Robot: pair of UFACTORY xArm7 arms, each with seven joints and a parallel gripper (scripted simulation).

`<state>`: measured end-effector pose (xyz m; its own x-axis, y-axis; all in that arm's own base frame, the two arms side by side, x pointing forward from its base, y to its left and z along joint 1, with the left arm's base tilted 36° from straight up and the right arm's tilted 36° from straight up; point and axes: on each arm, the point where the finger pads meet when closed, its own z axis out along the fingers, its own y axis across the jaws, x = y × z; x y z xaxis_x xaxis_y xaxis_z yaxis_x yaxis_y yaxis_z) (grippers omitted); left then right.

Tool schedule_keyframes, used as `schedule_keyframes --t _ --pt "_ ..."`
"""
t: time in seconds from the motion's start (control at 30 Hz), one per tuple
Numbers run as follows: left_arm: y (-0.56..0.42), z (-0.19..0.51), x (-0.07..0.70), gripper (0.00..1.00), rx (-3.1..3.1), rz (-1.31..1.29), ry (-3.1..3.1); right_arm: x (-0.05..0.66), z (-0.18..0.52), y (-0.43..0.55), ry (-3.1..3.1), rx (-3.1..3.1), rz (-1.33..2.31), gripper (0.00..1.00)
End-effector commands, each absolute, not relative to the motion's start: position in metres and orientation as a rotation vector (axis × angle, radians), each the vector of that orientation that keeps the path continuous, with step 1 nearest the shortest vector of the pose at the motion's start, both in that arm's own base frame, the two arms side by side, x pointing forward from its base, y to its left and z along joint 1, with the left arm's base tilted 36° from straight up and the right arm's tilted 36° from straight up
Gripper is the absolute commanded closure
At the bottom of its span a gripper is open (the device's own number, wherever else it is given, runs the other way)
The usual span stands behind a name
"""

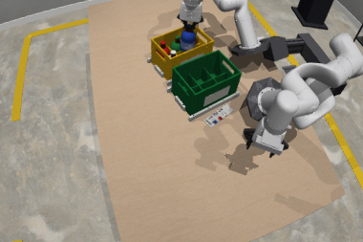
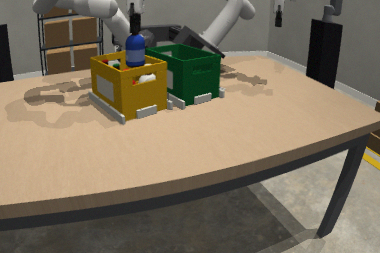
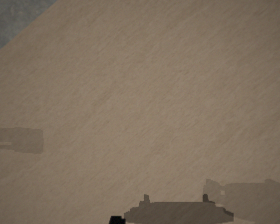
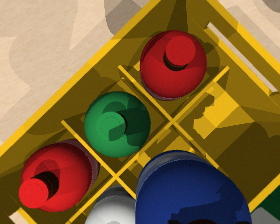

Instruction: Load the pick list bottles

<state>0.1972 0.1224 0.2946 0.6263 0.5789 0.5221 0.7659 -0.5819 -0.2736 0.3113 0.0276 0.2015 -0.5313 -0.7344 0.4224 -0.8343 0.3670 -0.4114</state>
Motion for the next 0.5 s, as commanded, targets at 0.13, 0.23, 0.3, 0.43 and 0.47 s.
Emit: schedule_keyframes --t 0.13,0.23,0.3,0.43,0.47 --pt "0.122 0.296 0.198 0.00 -2.372 -0.529 -1.057 0.310 0.210 0.034 -2.457 1.425 0.893 1.00" --pt "0.122 0.296 0.198 0.00 -2.372 -0.529 -1.057 0.309 0.215 0.037 -2.457 1.425 0.893 1.00" --pt "0.122 0.296 0.198 0.00 -2.372 -0.529 -1.057 0.309 0.217 0.039 -2.457 1.425 0.893 1.00" --pt "0.122 0.296 0.198 0.00 -2.372 -0.529 -1.057 0.308 0.223 0.043 -2.457 1.426 0.893 1.00" --pt "0.122 0.296 0.198 0.00 -2.372 -0.529 -1.057 0.308 0.224 0.044 -2.457 1.426 0.893 1.00"
